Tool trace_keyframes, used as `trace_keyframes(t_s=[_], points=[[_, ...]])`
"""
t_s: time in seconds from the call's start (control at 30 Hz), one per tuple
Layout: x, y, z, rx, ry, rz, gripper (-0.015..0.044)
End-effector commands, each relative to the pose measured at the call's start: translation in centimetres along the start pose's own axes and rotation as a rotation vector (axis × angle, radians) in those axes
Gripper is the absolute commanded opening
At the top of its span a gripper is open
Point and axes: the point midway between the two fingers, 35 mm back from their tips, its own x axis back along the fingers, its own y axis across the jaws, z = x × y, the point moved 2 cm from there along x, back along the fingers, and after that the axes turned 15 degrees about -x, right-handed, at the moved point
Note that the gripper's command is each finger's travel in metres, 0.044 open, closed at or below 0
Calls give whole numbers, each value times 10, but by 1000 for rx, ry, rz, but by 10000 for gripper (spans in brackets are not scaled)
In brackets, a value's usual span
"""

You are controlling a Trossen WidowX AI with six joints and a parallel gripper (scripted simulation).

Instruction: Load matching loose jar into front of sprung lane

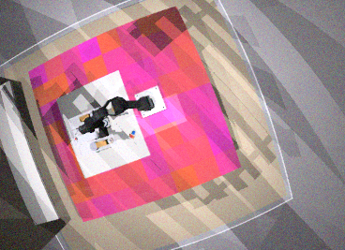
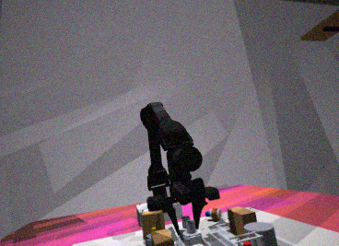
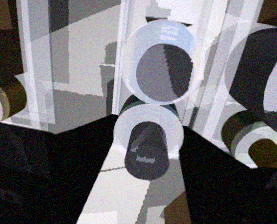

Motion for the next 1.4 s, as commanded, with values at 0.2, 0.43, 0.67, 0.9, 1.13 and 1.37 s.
trace_keyframes(t_s=[0.2,0.43,0.67,0.9,1.13,1.37], points=[[0,0,0,5,-10,0,0],[0,-1,3,5,-10,0,0],[0,-1,4,5,-10,0,0],[0,-1,3,5,-10,0,79],[0,-1,3,5,-10,0,263],[9,-1,3,5,-10,0,309]])
